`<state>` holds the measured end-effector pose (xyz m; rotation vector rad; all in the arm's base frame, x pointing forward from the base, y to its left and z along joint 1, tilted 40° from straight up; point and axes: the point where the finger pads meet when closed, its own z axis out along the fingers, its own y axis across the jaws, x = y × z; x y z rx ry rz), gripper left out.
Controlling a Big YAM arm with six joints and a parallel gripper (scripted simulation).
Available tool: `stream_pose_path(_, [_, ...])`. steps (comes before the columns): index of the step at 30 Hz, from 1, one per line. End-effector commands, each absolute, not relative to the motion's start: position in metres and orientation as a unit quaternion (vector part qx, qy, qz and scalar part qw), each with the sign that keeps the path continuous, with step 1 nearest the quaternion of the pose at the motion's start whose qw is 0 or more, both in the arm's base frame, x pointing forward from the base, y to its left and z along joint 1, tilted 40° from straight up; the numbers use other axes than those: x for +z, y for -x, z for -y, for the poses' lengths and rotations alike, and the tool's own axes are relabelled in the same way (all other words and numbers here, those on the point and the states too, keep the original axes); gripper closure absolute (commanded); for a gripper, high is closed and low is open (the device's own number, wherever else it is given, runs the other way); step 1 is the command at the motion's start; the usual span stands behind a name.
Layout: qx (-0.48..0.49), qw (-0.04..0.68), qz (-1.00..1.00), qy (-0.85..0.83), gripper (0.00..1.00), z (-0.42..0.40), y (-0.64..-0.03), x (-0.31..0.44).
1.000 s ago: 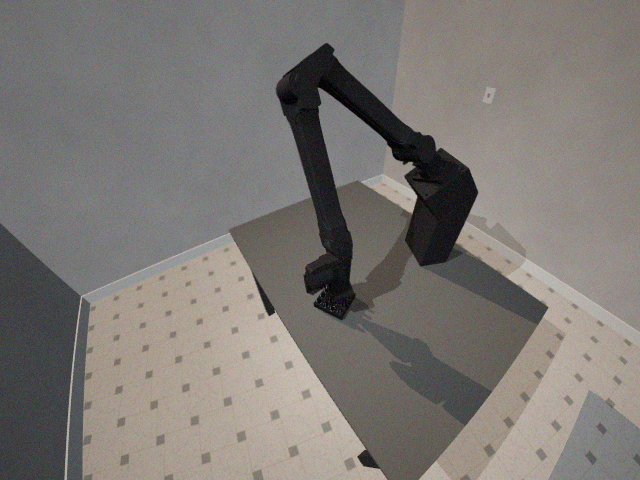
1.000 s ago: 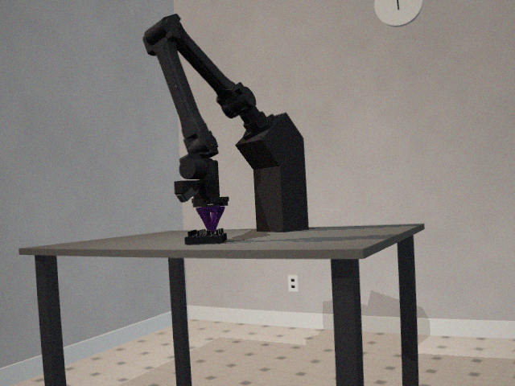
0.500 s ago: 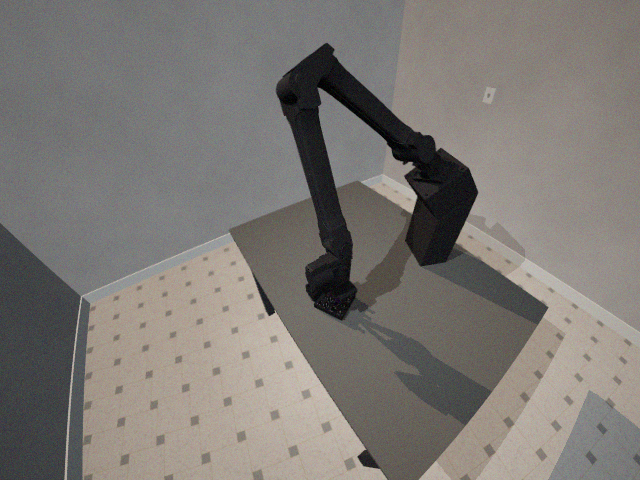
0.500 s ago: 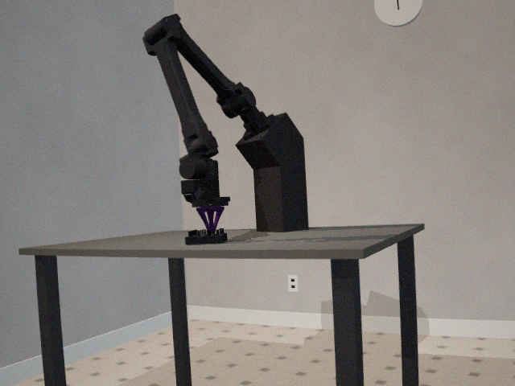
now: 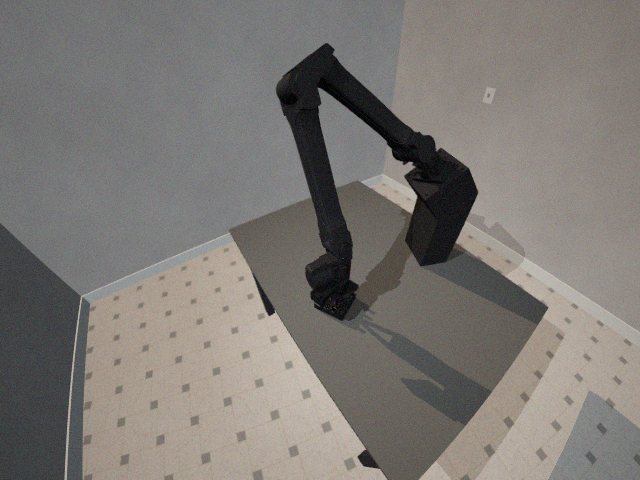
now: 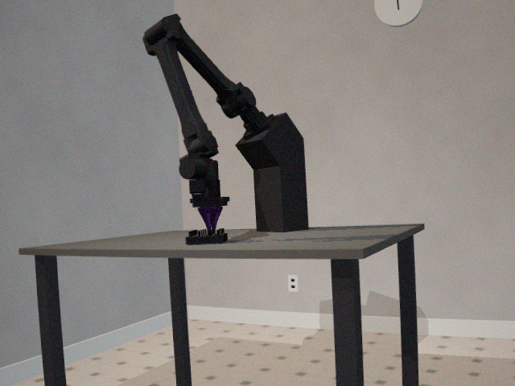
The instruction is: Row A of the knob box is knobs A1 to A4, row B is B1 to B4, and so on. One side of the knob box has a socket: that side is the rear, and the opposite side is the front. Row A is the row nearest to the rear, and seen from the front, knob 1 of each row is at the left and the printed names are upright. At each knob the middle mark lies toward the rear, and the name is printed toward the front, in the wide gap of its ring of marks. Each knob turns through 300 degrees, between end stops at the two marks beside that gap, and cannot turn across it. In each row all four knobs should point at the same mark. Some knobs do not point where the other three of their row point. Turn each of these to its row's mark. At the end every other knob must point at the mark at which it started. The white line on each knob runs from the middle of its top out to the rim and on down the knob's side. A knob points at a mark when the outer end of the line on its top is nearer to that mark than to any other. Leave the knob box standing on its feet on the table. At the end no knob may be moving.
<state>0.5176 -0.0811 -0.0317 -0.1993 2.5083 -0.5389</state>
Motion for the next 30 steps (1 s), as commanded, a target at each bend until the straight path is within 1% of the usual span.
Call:
stream_pose_path(1, [-0.214, 0.273, -0.931, 0.118, 0.92, 0.0834, -0.5198, -0.0336])
stream_pose_path(16, [-0.229, 0.261, -0.922, 0.170, 0.92, 0.0834, -0.5197, -0.0336])
stream_pose_path(30, [-0.231, 0.258, -0.921, 0.179, 0.92, 0.0834, -0.5197, -0.0336])
